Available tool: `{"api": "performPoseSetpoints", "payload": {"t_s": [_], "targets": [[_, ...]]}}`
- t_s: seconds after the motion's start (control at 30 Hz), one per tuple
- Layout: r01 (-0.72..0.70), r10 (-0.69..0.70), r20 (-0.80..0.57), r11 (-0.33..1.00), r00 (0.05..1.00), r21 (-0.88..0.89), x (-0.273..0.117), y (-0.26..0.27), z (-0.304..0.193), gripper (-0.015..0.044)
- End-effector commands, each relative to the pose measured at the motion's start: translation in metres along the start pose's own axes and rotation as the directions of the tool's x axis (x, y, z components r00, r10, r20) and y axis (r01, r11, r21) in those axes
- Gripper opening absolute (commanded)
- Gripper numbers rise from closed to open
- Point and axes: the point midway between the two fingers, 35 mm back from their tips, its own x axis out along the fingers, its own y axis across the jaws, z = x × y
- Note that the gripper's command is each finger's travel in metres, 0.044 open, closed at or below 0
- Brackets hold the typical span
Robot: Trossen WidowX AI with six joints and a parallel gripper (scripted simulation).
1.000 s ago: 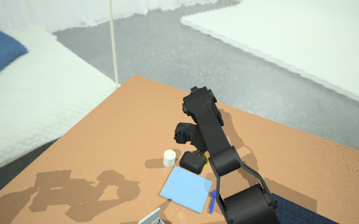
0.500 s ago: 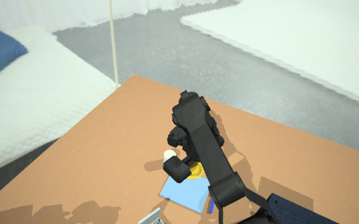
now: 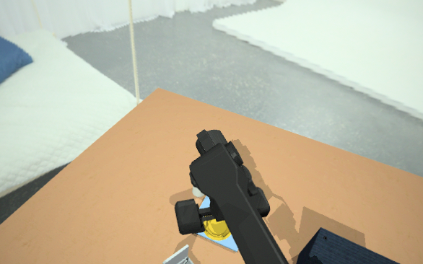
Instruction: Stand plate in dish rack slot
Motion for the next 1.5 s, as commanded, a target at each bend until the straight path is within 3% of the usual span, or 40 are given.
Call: {"api": "performPoseSetpoints", "payload": {"t_s": [0.0, 0.43, 0.97, 1.2, 1.47], "targets": [[-0.009, 0.009, 0.005, 0.992, 1.0, 0.126, -0.001, 0.007, -0.018, 0.0], [-0.036, 0.027, 0.025, 0.838, 0.999, 0.544, 0.0, 0.025, -0.081, 0.0], [-0.058, 0.057, 0.036, 0.45, 0.998, 0.891, 0.008, 0.027, -0.153, 0.0], [-0.054, 0.043, 0.039, 0.452, 0.998, 0.89, 0.01, 0.025, -0.153, 0.0], [-0.015, -0.12, 0.093, 0.534, 0.988, 0.845, 0.031, 0.009, -0.151, 0.0]]}}
